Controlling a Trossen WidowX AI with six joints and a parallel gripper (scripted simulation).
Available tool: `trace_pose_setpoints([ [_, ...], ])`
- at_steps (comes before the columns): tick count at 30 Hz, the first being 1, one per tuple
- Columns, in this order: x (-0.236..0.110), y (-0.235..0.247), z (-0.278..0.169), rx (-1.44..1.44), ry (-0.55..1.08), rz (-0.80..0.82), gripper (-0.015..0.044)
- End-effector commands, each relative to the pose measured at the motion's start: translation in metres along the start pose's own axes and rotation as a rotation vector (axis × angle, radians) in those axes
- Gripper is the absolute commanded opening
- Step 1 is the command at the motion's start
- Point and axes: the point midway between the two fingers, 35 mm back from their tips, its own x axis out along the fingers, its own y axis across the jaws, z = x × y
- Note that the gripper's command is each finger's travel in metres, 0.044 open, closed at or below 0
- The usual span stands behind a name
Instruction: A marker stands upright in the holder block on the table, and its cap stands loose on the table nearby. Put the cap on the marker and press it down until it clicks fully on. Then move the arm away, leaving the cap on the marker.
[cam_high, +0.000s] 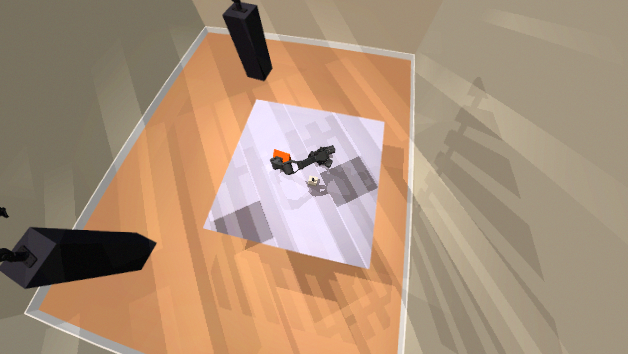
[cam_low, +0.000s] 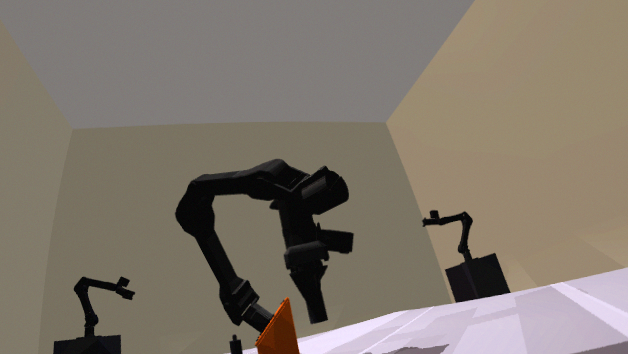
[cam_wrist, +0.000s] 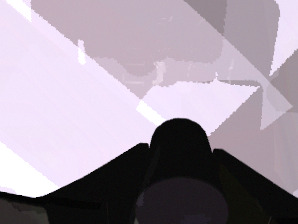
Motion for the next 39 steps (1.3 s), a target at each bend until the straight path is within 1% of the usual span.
trace_pose_setpoints([
  [1, -0.004, -0.003, -0.018, -0.007, 0.006, -0.003, 0.0000],
  [31, -0.026, -0.006, -0.130, -0.007, 0.019, -0.002, 0.0000],
  [39, -0.022, -0.005, -0.135, -0.006, 0.021, -0.001, 0.0000],
])
